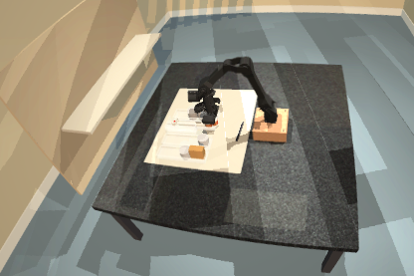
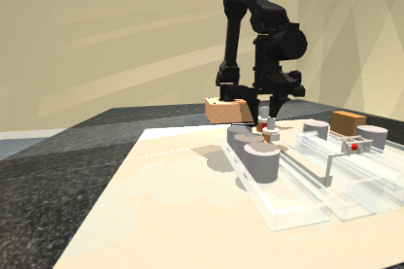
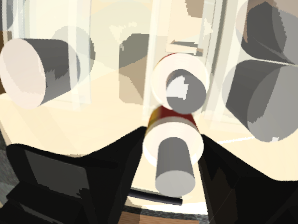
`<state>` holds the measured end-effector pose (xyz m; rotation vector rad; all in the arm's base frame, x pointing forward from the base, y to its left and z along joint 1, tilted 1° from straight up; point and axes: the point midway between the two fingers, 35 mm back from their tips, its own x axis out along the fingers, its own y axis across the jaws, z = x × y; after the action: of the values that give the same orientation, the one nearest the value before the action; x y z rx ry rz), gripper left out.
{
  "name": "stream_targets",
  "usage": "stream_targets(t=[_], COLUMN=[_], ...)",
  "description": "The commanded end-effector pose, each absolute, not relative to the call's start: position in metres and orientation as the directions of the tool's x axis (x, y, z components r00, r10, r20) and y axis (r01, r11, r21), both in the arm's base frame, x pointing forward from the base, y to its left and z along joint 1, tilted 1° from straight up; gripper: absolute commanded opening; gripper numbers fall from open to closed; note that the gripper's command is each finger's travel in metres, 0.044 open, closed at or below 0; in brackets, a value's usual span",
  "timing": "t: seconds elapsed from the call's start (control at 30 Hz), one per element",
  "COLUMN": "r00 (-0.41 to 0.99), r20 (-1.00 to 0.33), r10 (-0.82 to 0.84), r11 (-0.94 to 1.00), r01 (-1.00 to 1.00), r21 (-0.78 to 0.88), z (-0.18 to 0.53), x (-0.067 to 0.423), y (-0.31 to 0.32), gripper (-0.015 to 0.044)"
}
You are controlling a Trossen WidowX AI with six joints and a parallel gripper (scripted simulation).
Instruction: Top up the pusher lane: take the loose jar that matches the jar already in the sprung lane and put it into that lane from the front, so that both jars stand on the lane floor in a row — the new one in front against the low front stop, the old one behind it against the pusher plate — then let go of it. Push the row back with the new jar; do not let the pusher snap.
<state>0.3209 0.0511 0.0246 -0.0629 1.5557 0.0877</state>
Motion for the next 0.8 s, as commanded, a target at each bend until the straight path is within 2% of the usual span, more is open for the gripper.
stream_targets(t=[0.0,0.77], r00=[0.040,0.040], r20=[-0.999,-0.999], r10=[0.022,0.022], r11=[0.995,0.995], r01=[-0.101,-0.101], r21=[0.018,0.018], z=[0.0281,0.0302], x=[0.3298,0.3372], y=[0.0526,0.0532], gripper=[0.0000,0.0000])
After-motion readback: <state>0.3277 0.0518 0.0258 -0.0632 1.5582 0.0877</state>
